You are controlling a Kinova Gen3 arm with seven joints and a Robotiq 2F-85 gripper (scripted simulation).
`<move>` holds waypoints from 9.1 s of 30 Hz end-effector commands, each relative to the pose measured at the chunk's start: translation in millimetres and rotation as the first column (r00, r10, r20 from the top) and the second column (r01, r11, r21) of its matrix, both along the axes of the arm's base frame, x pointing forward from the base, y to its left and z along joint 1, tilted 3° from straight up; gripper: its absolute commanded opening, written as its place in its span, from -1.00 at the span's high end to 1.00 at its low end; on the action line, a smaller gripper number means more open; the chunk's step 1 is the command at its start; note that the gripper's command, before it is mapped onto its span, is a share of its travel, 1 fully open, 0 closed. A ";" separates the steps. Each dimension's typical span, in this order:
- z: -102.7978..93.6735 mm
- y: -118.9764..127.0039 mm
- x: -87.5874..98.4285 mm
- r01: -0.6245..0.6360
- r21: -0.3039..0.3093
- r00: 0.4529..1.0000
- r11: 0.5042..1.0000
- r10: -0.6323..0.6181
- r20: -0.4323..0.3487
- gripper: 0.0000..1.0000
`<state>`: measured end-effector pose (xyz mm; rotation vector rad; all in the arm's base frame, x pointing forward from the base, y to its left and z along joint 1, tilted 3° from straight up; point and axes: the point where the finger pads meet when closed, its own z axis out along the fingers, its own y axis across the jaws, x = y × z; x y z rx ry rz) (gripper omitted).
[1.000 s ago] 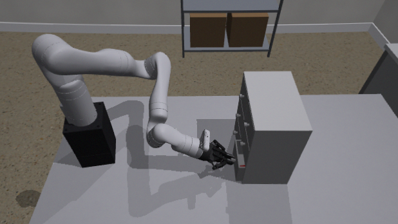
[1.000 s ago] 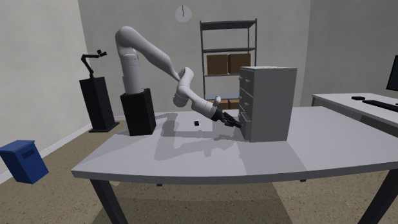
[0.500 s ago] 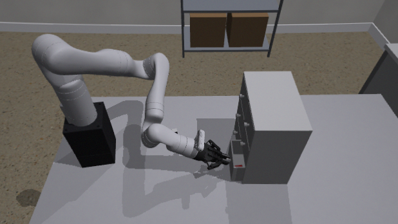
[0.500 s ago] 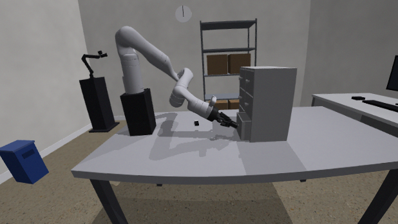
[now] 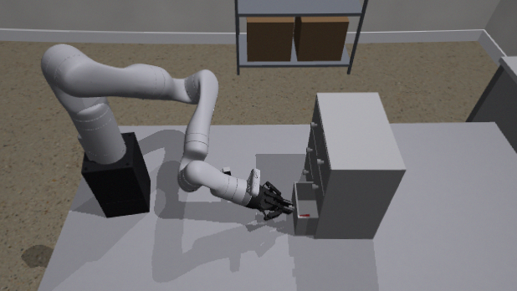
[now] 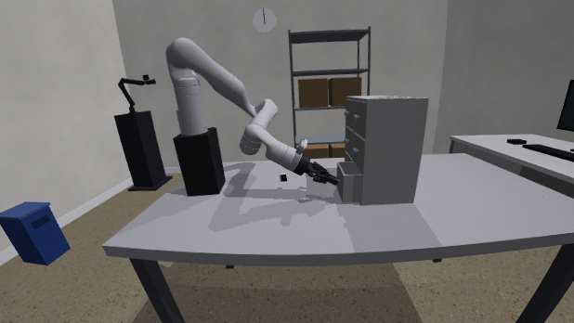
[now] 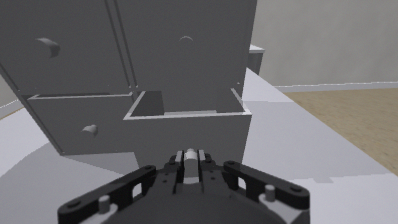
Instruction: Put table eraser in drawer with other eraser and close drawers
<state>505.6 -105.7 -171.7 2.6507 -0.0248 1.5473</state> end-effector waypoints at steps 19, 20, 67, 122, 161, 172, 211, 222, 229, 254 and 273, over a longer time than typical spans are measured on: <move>-0.4 0.3 -10.0 0.000 -0.002 1.000 1.000 0.000 -0.002 0.73; -0.4 0.3 -10.1 0.000 -0.002 1.000 1.000 0.000 -0.002 0.73; -0.8 2.5 -54.5 0.000 -0.002 1.000 1.000 0.000 -0.002 0.34; 77.4 9.5 -111.5 0.027 0.014 1.000 1.000 -0.027 0.000 0.34; 103.6 12.7 -135.4 0.653 0.413 0.728 0.635 -0.677 -0.109 0.34; 117.3 14.8 -147.0 0.809 0.539 0.430 0.235 -0.862 -0.269 0.34; 155.3 17.0 -176.9 0.391 0.386 -0.368 -0.835 -0.527 -0.766 0.34; 162.7 17.7 -182.8 0.233 0.300 -0.440 -0.925 -0.375 -0.816 0.34; 166.5 18.2 -186.3 0.134 0.246 -0.467 -0.960 -0.280 -0.839 0.34; 174.9 19.3 -192.0 -0.072 0.127 -0.489 -0.989 -0.076 -0.869 0.34; 174.9 19.3 -192.0 -0.072 0.127 -0.489 -0.989 -0.076 -0.869 0.34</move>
